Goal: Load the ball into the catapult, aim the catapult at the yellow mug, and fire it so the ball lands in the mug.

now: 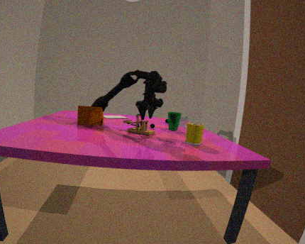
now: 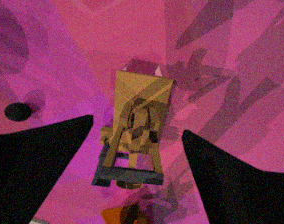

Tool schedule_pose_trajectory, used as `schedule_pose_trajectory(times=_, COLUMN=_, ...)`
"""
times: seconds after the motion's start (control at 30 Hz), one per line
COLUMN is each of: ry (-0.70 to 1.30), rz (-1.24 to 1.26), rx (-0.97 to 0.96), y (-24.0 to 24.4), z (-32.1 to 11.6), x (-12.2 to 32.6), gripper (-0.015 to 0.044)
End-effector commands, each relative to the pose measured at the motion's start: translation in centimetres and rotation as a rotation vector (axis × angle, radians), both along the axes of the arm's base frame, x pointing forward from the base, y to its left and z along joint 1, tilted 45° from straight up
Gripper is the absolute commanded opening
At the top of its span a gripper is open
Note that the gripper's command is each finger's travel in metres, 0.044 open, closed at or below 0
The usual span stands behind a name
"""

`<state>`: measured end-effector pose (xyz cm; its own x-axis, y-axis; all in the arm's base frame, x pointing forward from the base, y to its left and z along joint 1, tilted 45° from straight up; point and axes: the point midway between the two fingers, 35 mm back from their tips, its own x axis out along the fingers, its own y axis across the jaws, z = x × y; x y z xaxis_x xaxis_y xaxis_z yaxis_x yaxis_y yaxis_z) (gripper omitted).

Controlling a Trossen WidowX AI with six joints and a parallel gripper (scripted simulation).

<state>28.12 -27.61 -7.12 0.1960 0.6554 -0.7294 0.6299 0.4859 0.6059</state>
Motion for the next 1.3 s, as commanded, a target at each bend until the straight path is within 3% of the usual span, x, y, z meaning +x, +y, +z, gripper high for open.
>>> schedule_pose_trajectory(times=0.0, ry=-0.014, rz=0.003, rx=-0.005, y=0.1, z=-0.3, x=0.0, gripper=0.044)
schedule_pose_trajectory(times=1.13, ry=-0.016, rz=0.003, rx=-0.003, y=3.6, z=-4.0, x=1.1, gripper=0.044)
schedule_pose_trajectory(times=1.27, ry=-0.019, rz=0.011, rx=-0.009, y=3.3, z=-3.8, x=1.1, gripper=0.0335)
